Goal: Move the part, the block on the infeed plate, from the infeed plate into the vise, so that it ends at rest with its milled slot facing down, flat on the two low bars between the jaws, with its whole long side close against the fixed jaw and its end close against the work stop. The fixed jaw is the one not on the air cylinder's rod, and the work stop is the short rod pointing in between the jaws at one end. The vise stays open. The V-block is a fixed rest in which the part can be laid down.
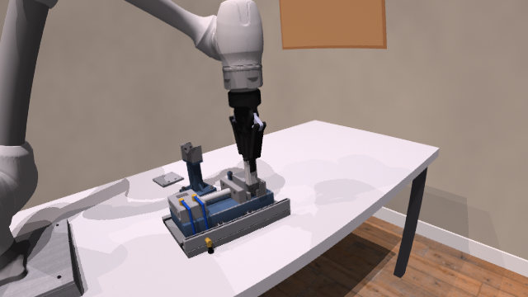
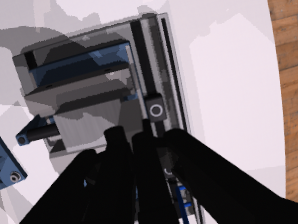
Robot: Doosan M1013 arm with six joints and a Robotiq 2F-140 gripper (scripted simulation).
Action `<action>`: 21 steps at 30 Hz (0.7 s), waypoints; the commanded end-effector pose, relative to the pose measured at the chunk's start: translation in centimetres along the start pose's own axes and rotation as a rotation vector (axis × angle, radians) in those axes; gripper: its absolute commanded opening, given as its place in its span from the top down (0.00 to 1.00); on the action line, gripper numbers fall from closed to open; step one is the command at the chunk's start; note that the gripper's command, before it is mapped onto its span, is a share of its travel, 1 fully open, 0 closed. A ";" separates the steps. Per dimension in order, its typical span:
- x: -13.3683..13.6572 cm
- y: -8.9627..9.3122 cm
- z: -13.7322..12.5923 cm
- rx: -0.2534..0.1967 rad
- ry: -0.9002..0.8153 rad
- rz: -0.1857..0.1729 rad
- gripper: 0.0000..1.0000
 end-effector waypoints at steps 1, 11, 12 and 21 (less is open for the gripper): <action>-0.1 0.0 0.0 0.000 0.000 0.000 1.00; -0.3 0.0 -0.1 0.000 0.000 0.000 1.00; -0.3 0.0 -0.1 0.000 0.000 0.000 1.00; -0.5 0.0 -0.1 0.000 0.000 0.000 1.00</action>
Point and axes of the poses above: the point where the finger pads meet when closed, its own y axis out along the fingers, its own x axis across the jaws, z = x × y, the point moved 10 cm from there along -y, back along the fingers, and after that the axes turned 11 degrees about y, right-handed, at the moved point
